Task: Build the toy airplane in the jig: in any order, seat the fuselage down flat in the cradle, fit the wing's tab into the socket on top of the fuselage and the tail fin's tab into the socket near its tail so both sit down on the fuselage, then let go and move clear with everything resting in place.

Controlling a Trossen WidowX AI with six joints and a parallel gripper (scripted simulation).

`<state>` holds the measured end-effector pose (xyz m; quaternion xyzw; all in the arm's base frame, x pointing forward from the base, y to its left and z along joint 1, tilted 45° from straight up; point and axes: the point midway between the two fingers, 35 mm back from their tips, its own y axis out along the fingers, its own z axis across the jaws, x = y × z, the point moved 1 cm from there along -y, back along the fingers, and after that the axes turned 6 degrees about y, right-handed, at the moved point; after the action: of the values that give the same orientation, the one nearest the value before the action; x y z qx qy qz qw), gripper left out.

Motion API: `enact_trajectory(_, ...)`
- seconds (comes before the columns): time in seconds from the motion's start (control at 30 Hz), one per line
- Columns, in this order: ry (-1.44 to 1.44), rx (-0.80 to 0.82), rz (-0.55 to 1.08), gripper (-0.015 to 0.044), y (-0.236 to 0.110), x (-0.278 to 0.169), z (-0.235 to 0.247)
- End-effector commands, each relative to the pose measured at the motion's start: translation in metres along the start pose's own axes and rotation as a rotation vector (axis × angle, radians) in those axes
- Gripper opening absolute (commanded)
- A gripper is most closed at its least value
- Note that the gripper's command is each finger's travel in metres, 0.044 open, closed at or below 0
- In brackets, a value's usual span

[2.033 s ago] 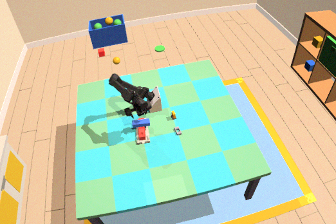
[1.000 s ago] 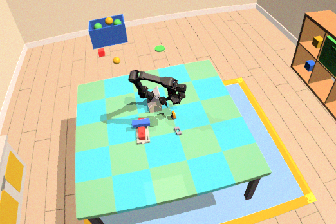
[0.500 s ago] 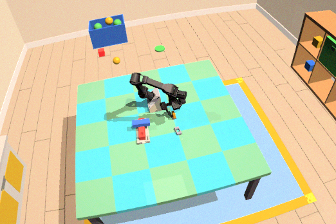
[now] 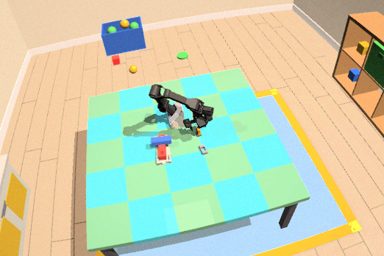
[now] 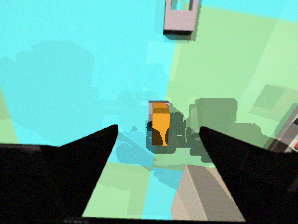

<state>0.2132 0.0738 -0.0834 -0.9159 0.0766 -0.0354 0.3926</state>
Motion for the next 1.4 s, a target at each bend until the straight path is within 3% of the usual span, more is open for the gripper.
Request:
enact_trajectory(0.0,-0.007,-0.008,0.003,0.0440,0.010,-0.001,-0.002)
enact_trajectory(0.67,-0.006,-0.011,0.003,0.0440,0.038,-0.002,-0.003)
enact_trajectory(1.17,-0.006,-0.011,0.003,0.0046,0.038,-0.002,-0.003)
enact_trajectory(1.37,-0.006,-0.011,0.003,0.0006,0.038,-0.002,-0.003)
